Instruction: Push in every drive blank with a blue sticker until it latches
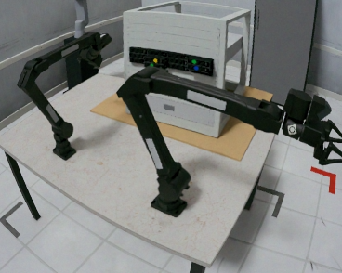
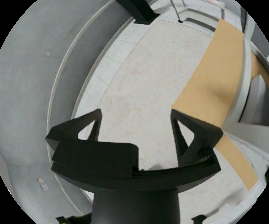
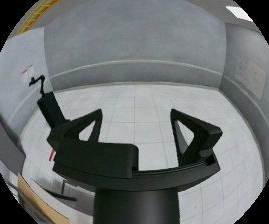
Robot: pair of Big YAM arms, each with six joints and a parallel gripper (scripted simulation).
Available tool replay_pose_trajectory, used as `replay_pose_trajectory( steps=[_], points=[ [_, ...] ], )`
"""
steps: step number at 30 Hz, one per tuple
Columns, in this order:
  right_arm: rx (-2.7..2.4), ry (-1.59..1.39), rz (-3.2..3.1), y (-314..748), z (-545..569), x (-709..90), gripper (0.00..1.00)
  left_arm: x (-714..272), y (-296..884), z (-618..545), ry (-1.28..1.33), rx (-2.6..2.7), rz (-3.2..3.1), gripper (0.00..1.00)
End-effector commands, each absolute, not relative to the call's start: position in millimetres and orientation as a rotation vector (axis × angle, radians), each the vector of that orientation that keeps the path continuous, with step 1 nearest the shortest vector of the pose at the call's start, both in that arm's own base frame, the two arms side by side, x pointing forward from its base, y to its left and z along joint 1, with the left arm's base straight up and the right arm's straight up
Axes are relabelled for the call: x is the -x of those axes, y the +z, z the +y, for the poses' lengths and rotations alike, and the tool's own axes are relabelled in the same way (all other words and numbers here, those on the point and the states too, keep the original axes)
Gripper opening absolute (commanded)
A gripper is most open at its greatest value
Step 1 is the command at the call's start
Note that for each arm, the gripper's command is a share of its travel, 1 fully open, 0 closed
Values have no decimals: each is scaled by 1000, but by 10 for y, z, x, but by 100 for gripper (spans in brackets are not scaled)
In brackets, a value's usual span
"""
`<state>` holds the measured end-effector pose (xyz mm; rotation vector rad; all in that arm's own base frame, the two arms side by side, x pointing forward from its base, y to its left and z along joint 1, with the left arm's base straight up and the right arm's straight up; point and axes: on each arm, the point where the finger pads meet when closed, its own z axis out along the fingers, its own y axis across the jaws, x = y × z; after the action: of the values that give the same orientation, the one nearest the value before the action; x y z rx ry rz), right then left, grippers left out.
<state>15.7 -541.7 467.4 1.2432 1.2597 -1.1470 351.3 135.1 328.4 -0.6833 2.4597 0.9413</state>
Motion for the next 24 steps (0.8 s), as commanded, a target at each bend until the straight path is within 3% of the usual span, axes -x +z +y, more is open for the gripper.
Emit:
replay_pose_trajectory(
  steps=[1,24],
  points=[
    [-1189,-1189,1222,5005,-5447,-145,100,-3570,3359,1412,942,714,2438,100],
    [-1189,-1189,1222,5005,-5447,-145,100,-3522,3387,1229,948,624,2412,100]
  ],
)
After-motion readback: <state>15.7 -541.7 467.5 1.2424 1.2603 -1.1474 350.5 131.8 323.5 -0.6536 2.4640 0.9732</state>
